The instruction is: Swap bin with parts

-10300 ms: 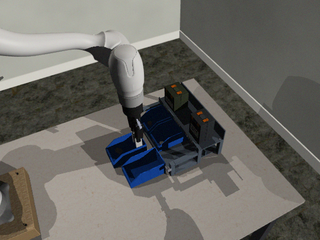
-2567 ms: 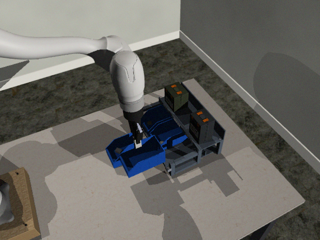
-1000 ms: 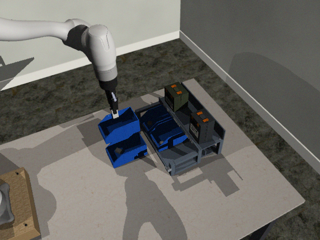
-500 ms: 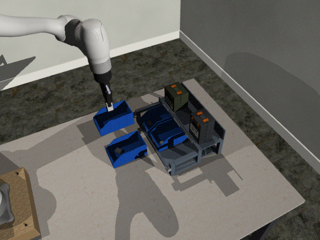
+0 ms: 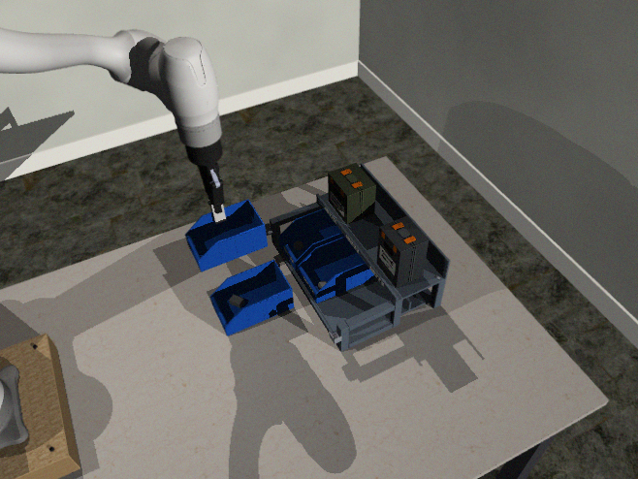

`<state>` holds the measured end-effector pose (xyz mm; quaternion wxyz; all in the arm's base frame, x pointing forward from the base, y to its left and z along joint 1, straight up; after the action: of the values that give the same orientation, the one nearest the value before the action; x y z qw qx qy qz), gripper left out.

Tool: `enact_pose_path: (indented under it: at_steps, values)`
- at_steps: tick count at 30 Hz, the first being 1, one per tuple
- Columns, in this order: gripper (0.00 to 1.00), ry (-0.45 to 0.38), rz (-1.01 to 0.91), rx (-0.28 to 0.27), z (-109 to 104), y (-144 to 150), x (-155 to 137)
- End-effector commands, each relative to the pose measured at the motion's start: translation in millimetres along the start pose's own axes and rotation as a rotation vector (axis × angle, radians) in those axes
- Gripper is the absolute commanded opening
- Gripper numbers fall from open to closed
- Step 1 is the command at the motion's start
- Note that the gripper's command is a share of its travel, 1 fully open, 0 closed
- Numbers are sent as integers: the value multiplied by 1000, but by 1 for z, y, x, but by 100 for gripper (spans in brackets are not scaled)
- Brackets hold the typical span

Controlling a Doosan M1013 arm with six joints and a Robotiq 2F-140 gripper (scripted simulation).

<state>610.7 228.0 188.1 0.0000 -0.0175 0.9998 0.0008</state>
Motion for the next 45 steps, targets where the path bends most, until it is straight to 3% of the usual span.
enact_pose_path:
  at_steps: [1,15,30,45]
  values:
    - [10,0,0,0,0,0,0]
    - [10,0,0,0,13,0,0]
    - [10,0,0,0,57,0,0]
    - [10,0,0,0,77,0,0]
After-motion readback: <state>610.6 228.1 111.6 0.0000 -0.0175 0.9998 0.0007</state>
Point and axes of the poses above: the point where the finger pads meet when closed, its own z axis out along the fingers, its own y axis across the jaws, x = y × z, the point moved 9 cm from there along -z, back along the fingers, and after that the axes turned 2 degrees about -z, right-handed, at the moved point
